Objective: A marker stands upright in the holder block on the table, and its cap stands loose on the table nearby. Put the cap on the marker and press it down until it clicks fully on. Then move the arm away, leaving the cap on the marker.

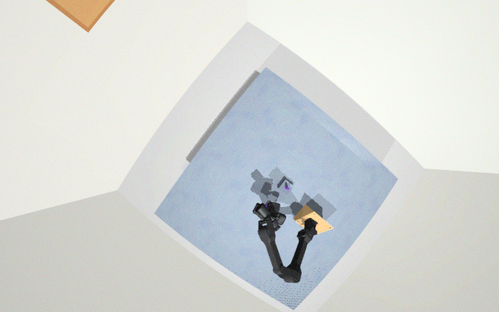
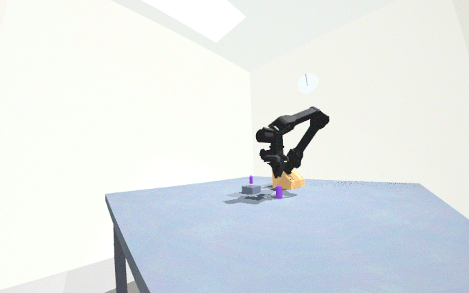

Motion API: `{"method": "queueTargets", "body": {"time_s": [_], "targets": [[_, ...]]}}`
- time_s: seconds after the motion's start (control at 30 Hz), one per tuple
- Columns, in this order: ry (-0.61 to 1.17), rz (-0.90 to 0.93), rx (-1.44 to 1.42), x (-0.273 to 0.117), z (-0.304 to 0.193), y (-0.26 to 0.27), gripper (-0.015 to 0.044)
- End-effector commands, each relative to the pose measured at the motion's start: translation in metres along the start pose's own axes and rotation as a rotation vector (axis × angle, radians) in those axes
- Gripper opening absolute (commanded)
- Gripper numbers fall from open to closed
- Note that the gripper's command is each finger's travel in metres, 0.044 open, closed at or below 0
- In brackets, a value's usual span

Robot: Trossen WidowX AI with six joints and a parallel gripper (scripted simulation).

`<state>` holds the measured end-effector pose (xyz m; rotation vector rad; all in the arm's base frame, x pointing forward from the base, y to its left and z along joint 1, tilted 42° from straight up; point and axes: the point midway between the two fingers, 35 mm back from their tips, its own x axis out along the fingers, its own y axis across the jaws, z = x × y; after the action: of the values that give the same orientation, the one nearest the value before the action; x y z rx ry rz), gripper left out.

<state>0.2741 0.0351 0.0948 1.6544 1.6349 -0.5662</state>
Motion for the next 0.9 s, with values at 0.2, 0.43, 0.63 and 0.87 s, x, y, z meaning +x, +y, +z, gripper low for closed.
{"method": "queueTargets", "body": {"time_s": [0.2,0.43,0.63,0.87], "targets": [[0.009,-0.001,0.009,0.025,-0.001,-0.001,0.0244],[0.008,-0.001,0.009,0.034,-0.001,0.000,0.0244],[0.008,-0.001,0.009,0.043,0.000,0.000,0.0244],[0.008,-0.001,0.009,0.055,-0.001,0.000,0.0244]]}}
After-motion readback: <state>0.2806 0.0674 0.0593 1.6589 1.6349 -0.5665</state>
